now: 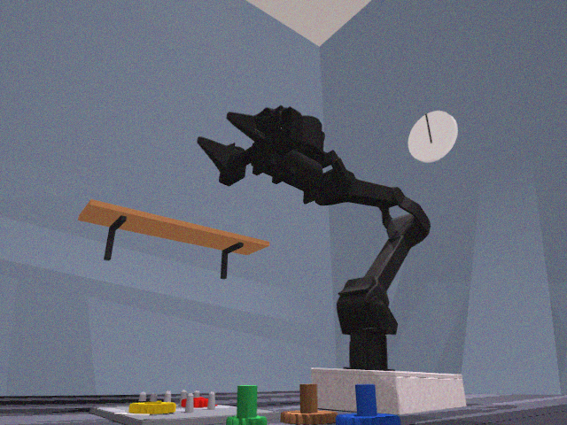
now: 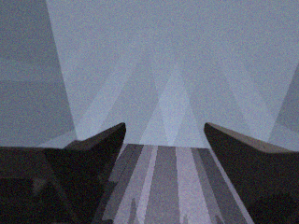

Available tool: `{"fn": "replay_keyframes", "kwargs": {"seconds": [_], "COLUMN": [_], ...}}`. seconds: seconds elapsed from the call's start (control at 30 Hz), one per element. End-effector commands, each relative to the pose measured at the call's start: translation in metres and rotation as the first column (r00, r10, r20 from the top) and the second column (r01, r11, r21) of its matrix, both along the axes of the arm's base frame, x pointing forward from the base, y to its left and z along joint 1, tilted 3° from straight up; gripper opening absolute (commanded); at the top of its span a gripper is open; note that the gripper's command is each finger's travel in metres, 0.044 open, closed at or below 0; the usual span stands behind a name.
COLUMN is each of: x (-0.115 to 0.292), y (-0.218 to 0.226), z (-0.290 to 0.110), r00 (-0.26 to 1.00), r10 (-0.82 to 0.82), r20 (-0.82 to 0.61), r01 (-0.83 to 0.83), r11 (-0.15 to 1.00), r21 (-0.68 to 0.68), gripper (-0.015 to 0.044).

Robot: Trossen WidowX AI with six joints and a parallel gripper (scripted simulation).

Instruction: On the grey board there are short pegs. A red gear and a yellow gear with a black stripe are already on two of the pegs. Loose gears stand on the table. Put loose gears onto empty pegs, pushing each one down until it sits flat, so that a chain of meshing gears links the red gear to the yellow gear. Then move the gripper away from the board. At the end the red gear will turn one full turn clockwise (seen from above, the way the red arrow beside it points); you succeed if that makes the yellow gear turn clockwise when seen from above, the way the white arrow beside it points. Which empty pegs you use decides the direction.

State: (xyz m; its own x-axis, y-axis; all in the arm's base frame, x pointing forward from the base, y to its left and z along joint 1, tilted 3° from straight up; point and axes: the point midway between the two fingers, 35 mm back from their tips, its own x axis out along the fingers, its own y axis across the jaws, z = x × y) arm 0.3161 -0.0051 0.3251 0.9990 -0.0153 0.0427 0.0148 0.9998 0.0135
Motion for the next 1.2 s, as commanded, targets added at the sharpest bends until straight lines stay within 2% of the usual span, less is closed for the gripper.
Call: {"fn": "replay_keyframes", "kwargs": {"seconds": [0.0, 0.13, 0.27, 0.43, 0.57, 0.67, 0.73, 1.17], "x": [0.001, 0.018, 0.022, 0.003, -0.030, -0.065, -0.082, -0.082], "y": [0.001, 0.018, 0.039, 0.065, 0.080, 0.088, 0.089, 0.089], "z": [-0.002, -0.053, -0.114, -0.188, -0.238, -0.266, -0.275, -0.281], "r00": [1.000, 0.969, 0.858, 0.605, 0.321, 0.068, -0.042, -0.056], "r10": [0.003, 0.061, 0.121, 0.163, 0.152, 0.108, 0.080, 0.076], "r20": [-0.011, -0.239, -0.500, -0.780, -0.935, -0.992, -0.996, -0.996], "r01": [-0.003, -0.042, -0.043, 0.021, 0.108, 0.175, 0.198, 0.200], "r11": [1.000, 0.996, 0.985, 0.975, 0.975, 0.977, 0.978, 0.978], "r21": [0.004, 0.082, 0.165, 0.221, 0.196, 0.118, 0.070, 0.063], "gripper": [0.0426, 0.0440, 0.0440, 0.0440, 0.0440, 0.0440, 0.0440, 0.0440]}}
